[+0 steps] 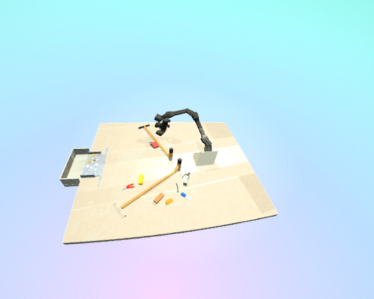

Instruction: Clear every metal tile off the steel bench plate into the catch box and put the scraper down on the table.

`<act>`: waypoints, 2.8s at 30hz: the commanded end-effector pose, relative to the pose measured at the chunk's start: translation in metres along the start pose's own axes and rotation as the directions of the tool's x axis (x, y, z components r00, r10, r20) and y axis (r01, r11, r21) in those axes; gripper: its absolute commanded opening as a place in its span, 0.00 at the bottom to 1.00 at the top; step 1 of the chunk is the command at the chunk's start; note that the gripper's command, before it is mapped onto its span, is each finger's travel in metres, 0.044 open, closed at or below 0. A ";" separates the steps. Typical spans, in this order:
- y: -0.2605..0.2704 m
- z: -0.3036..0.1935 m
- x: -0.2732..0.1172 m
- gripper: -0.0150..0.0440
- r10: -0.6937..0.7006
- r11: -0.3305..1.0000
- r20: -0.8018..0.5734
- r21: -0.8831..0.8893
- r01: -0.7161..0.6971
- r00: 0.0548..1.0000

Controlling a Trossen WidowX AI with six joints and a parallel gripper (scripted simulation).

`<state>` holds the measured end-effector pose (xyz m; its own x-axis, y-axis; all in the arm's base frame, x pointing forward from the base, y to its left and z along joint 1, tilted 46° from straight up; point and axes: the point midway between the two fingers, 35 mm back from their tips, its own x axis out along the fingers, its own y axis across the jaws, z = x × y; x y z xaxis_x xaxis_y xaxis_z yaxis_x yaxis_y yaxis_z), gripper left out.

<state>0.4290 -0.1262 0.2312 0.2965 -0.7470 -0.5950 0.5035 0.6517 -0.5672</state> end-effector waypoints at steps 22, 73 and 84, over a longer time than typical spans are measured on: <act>-0.005 -0.019 0.062 0.25 -0.008 1.000 0.000 0.009 0.008 1.000; 0.021 -0.003 0.086 0.25 -0.011 1.000 0.004 0.015 0.011 1.000; 0.030 0.003 0.087 0.25 -0.011 1.000 0.004 0.016 0.011 1.000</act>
<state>0.4672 -0.1727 0.1660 0.2946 -0.7546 -0.5864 0.5153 0.6422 -0.5675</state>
